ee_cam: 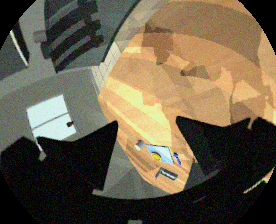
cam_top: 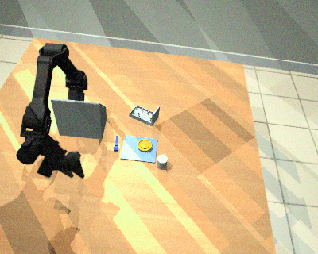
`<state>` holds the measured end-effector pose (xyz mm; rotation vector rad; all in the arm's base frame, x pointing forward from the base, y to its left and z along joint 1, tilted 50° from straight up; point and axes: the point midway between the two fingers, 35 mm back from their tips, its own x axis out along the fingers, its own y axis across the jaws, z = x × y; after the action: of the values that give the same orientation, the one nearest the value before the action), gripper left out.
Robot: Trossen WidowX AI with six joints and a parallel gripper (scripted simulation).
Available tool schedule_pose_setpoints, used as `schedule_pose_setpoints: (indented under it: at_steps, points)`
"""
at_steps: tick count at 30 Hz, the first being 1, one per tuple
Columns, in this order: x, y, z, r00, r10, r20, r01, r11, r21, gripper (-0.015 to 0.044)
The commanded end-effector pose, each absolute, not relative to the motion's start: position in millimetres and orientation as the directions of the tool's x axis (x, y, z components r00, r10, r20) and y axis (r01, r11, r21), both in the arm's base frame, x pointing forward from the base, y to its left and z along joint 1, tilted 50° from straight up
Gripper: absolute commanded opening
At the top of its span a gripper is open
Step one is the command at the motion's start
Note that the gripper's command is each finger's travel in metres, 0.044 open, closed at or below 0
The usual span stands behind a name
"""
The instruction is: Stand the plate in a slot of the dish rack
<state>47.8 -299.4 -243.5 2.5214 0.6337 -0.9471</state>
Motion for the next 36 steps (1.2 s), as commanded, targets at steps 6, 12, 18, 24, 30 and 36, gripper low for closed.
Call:
schedule_pose_setpoints:
  at_steps: [6,12,18,24,30,36]
  points:
    - [67,-301,-230,0.652,0.327,-0.684,0.625,-0.742,0.241,0.0400]
    - [94,-301,-211,0.618,0.390,-0.682,0.731,-0.605,0.317,0.0400]
    - [121,-298,-192,0.577,0.450,-0.681,0.805,-0.450,0.386,0.0400]
    - [148,-292,-173,0.527,0.505,-0.684,0.849,-0.272,0.453,0.0400]
    - [175,-282,-153,0.469,0.555,-0.687,0.853,-0.081,0.516,0.0400]
    - [202,-269,-132,0.415,0.602,-0.683,0.808,0.100,0.580,0.0400]
